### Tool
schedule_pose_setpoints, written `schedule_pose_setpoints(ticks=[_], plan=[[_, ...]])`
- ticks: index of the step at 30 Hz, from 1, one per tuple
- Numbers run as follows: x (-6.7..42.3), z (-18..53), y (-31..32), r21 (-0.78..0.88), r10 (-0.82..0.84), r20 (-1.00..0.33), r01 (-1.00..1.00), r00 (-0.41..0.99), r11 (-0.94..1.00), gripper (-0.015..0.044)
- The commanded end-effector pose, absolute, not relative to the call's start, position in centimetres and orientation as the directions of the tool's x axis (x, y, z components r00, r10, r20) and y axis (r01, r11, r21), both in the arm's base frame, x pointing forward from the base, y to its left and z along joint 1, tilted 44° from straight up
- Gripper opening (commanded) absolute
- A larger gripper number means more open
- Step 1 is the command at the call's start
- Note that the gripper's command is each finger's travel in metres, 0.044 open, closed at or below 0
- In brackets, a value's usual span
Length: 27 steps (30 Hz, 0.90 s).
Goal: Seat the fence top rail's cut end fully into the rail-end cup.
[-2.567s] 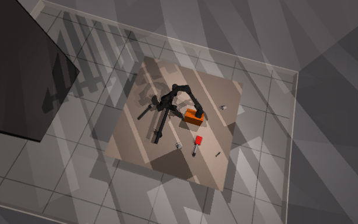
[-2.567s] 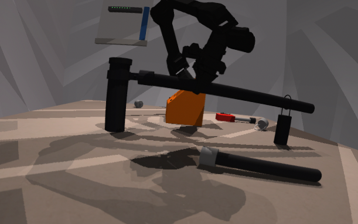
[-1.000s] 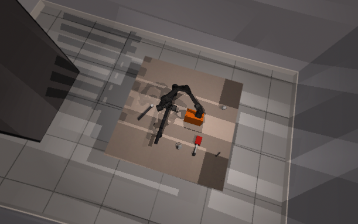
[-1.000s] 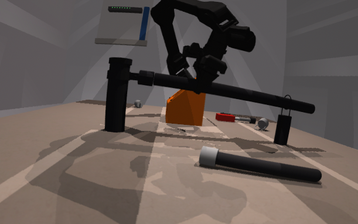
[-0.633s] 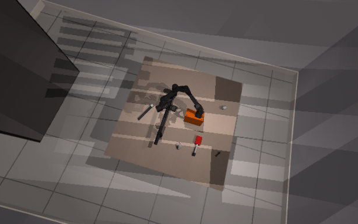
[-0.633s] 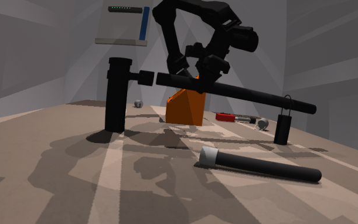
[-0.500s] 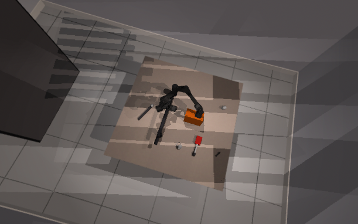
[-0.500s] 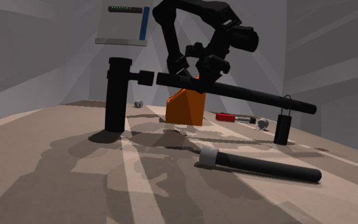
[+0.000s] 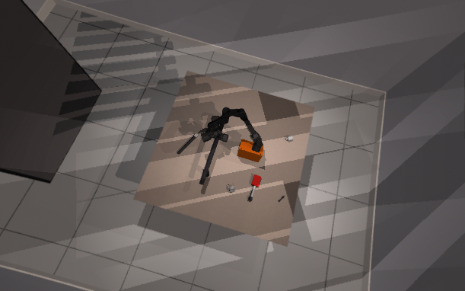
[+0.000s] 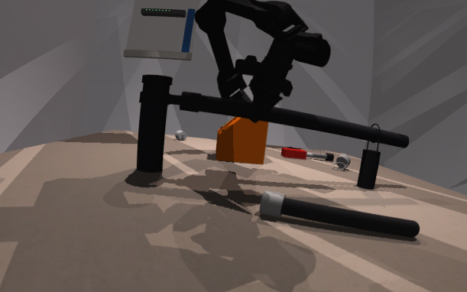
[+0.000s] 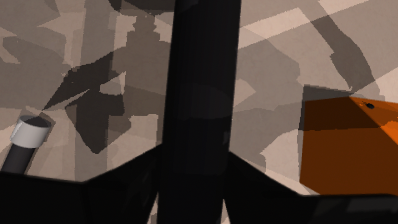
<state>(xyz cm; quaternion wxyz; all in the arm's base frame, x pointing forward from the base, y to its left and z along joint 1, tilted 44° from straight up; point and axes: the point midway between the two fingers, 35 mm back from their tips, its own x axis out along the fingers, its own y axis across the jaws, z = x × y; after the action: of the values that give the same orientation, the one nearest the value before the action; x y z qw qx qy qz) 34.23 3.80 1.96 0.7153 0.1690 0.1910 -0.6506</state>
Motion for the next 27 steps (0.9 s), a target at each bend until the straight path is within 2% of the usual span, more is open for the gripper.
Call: schedule_pose_setpoints(ticks=[1, 27], plan=[[34.35, 2.46, 3.75, 0.000, -0.868, -0.489, 0.995, 0.091, 0.104, 0.0000], [34.13, 1.96, 3.96, -0.005, -0.868, -0.490, 0.995, 0.080, 0.095, 0.0000]])
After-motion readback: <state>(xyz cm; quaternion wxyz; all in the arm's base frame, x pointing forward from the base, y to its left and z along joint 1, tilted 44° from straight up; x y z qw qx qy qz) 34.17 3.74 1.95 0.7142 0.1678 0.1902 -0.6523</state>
